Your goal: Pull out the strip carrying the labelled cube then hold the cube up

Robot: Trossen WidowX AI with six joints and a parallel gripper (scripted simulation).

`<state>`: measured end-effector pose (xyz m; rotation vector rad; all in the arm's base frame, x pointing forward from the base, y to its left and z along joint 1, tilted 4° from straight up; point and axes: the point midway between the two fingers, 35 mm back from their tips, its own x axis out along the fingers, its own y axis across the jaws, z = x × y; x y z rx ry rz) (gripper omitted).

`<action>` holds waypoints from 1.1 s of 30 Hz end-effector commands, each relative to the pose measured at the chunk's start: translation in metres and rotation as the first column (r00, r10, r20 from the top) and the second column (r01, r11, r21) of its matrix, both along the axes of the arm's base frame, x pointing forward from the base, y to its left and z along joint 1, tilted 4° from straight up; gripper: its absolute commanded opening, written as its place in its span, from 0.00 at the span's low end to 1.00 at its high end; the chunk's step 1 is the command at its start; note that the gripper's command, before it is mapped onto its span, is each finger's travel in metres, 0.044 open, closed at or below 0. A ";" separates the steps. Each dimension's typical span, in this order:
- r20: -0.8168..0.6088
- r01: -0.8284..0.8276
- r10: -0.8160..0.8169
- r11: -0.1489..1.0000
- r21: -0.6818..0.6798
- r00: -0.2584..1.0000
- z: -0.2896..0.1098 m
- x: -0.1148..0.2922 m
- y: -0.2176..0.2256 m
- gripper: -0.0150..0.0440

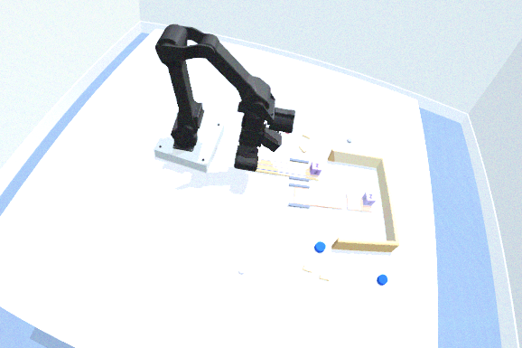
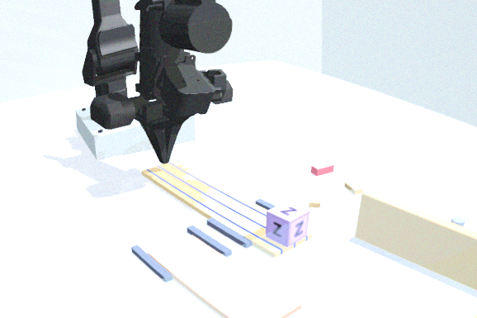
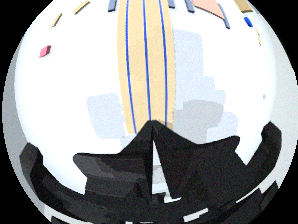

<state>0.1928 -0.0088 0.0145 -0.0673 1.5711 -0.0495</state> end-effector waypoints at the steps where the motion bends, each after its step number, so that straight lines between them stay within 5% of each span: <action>1: 0.016 0.002 -0.002 1.000 0.004 1.000 0.028 0.008 0.002 0.25; 4: 0.016 0.002 -0.002 1.000 0.004 1.000 0.028 0.008 0.002 0.25; 21: 0.017 -0.044 0.044 0.999 0.003 0.999 0.032 0.071 0.001 1.00; 33: 0.021 -0.044 0.044 0.999 0.003 0.999 0.038 0.115 0.002 1.00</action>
